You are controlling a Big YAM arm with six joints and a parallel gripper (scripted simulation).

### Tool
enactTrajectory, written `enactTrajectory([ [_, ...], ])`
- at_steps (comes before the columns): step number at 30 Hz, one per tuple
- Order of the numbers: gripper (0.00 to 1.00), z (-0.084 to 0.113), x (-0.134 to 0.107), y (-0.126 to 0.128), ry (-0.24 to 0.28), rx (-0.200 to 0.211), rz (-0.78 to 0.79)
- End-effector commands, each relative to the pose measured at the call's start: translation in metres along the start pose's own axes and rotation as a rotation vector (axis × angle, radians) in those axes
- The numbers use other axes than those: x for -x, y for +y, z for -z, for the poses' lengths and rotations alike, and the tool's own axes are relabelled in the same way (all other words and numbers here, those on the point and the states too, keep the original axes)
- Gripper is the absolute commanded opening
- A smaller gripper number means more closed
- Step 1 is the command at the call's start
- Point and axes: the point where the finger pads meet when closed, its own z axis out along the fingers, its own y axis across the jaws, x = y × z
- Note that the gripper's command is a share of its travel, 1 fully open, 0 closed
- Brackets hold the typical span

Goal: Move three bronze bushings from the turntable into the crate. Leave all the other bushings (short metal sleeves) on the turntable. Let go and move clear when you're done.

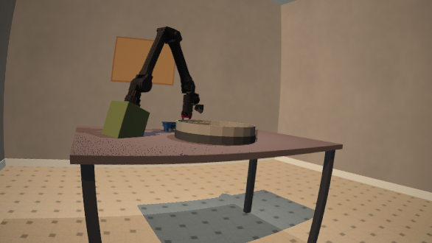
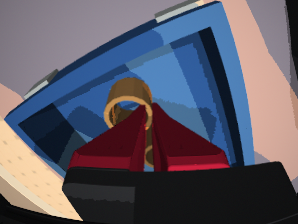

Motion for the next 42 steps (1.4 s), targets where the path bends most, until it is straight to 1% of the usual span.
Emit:
enactTrajectory([
  [1, 0.00, 0.0054, 0.0186, 0.0145, -0.023, 0.020, -0.011],
  [12, 0.00, 0.0019, 0.0215, 0.0181, -0.029, 0.028, -0.011],
  [14, 0.00, 0.0045, 0.0228, 0.0196, -0.034, 0.034, -0.011],
  [42, 0.00, 0.0039, 0.0228, 0.0197, -0.034, 0.033, -0.011],
])
